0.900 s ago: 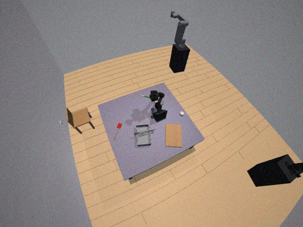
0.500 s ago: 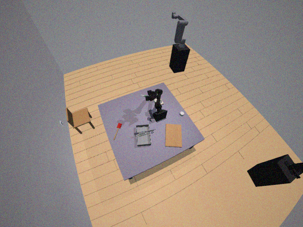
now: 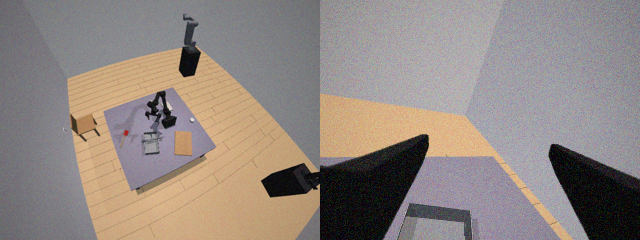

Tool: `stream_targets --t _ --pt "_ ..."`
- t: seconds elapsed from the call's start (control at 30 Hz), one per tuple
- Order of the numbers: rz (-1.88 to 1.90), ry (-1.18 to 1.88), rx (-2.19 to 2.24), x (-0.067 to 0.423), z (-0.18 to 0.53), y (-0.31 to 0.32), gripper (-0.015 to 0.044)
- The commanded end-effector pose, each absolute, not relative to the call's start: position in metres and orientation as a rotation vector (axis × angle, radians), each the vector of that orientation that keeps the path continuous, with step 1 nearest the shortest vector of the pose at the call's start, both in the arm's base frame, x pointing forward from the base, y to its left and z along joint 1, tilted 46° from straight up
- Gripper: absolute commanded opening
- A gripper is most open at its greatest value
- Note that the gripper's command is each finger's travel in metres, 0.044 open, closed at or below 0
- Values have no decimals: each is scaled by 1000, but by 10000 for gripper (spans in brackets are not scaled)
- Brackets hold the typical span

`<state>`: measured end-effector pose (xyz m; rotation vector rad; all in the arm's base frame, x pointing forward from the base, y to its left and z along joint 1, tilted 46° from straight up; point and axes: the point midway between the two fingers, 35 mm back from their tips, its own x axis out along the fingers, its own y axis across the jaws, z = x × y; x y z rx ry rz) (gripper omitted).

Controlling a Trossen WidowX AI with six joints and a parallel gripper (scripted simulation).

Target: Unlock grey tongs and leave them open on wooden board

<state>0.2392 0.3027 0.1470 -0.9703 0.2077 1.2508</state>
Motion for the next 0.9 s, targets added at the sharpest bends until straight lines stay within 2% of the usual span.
stream_targets --t 0.0,0.37,0.73,0.87 --pt "1236 351 -1270 273 99 294 440" --pt "1440 759 -2035 323 -23 237 440" --pt "2146 1075 -2638 333 -108 162 440" --pt "2209 1088 -2660 333 -112 158 440"
